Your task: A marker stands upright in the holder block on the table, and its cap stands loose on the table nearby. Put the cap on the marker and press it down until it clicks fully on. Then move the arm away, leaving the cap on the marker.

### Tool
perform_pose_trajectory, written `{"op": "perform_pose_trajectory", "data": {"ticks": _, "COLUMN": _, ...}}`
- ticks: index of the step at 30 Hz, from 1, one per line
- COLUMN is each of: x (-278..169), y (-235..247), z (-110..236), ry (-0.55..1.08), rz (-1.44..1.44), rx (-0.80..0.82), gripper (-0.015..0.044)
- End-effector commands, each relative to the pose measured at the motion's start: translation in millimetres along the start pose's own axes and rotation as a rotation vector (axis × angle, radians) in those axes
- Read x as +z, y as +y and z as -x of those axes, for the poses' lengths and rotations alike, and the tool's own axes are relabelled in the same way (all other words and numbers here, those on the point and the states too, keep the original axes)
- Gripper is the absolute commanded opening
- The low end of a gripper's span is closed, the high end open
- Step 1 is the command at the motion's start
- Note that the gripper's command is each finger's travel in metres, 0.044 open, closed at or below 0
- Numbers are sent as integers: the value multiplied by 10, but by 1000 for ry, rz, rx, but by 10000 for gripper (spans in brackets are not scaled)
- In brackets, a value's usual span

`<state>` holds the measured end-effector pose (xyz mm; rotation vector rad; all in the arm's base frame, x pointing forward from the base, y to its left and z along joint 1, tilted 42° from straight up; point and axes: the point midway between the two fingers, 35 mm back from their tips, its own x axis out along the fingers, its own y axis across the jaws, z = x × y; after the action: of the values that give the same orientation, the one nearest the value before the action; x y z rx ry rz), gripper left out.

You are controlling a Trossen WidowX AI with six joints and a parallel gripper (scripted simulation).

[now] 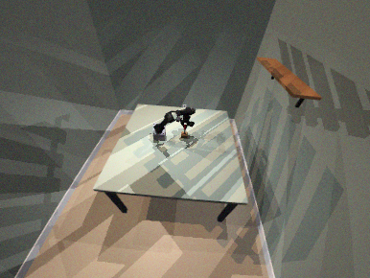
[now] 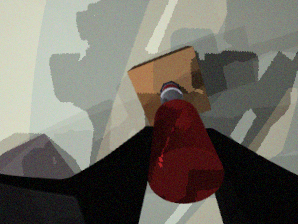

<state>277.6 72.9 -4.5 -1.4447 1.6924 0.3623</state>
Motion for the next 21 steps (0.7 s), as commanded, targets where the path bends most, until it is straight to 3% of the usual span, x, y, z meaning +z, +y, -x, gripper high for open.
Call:
{"op": "perform_pose_trajectory", "data": {"ticks": 1, "x": 4, "y": 2, "z": -81, "ry": 6, "rz": 6, "rx": -2, "gripper": 0}}
{"op": "perform_pose_trajectory", "data": {"ticks": 21, "x": -4, "y": 2, "z": -403, "ry": 7, "rz": 5, "rx": -3, "gripper": 0}}
